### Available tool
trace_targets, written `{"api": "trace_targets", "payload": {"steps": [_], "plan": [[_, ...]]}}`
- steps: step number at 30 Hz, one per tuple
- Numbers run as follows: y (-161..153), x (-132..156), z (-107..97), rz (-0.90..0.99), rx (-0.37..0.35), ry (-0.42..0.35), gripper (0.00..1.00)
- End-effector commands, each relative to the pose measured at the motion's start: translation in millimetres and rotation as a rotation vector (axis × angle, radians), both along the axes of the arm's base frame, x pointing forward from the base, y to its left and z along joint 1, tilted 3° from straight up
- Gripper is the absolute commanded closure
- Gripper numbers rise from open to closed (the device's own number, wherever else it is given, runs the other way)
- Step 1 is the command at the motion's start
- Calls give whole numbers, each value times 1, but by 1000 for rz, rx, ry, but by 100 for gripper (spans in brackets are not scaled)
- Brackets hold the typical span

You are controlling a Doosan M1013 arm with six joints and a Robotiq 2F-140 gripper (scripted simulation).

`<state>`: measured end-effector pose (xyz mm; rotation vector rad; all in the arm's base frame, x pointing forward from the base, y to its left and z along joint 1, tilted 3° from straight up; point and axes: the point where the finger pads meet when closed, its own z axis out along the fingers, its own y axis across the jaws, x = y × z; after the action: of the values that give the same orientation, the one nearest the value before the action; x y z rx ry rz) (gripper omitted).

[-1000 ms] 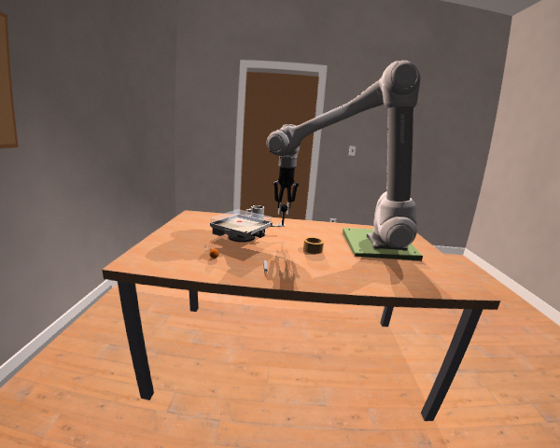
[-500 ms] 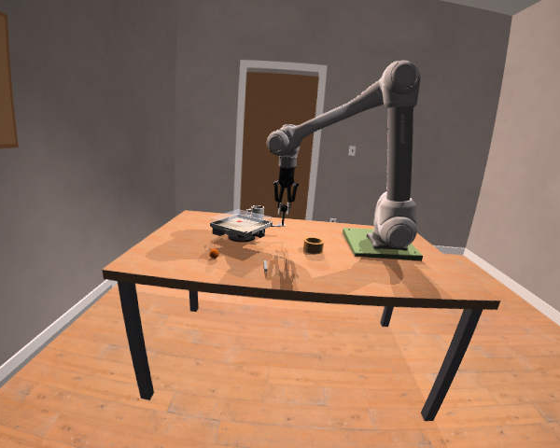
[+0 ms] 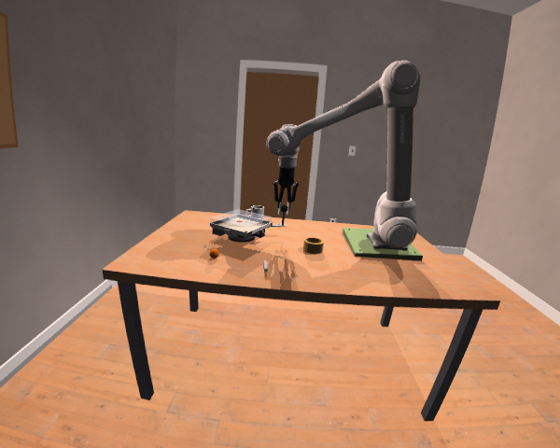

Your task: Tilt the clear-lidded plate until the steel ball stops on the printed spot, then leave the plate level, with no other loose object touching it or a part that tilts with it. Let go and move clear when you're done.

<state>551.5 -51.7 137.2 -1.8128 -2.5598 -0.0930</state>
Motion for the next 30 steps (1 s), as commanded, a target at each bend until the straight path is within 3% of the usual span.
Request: {"api": "trace_targets", "payload": {"steps": [1, 30], "plan": [[-3, 0, -2, 3, -3, 0, 100], [-6, 2, 0, 3, -3, 0, 100]]}}
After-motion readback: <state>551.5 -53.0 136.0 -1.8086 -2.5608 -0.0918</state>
